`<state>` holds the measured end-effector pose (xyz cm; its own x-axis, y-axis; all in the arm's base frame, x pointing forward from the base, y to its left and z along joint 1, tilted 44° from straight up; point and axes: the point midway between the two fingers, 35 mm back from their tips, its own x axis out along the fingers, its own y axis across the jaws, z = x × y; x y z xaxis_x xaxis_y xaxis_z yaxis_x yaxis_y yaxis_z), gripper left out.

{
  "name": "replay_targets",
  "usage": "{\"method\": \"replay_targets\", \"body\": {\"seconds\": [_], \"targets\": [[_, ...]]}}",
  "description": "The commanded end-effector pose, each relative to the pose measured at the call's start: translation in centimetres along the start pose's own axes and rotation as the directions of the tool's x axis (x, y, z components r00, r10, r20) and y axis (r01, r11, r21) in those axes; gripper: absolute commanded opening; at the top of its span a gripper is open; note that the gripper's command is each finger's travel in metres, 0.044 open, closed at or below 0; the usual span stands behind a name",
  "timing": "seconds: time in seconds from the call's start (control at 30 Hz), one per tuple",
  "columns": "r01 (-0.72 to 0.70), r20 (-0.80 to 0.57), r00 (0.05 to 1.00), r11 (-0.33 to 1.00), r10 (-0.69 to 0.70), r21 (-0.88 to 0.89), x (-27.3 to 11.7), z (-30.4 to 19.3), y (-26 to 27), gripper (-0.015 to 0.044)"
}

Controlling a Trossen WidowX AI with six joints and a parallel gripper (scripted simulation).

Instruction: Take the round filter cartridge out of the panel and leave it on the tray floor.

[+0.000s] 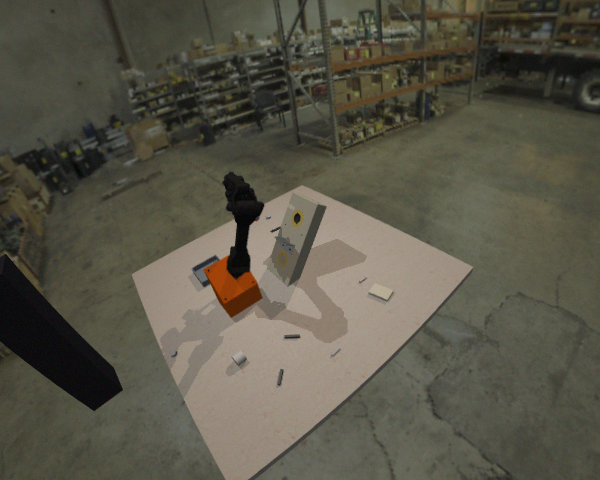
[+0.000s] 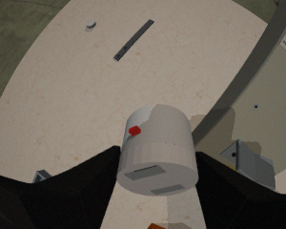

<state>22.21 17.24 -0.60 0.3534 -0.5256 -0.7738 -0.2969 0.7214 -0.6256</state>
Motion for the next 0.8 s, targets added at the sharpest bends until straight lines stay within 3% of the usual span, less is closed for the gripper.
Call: {"method": "replay_targets", "body": {"seconds": [0.0,0.37,0.57,0.77], "targets": [[-0.069,-0.002,0.998,0.988,0.07,-0.136,-0.2,-0.6,2.7,0.0],[-0.292,-0.053,0.947,0.784,0.315,-0.548,-1.1,-3.4,11.3,0.0],[-0.305,-0.065,0.941,0.748,0.332,-0.59,-1.0,-4.1,12.2,0.0],[-0.339,-0.112,0.92,0.621,0.375,-0.706,0.1,-8.3,15.4,0.0]]}}
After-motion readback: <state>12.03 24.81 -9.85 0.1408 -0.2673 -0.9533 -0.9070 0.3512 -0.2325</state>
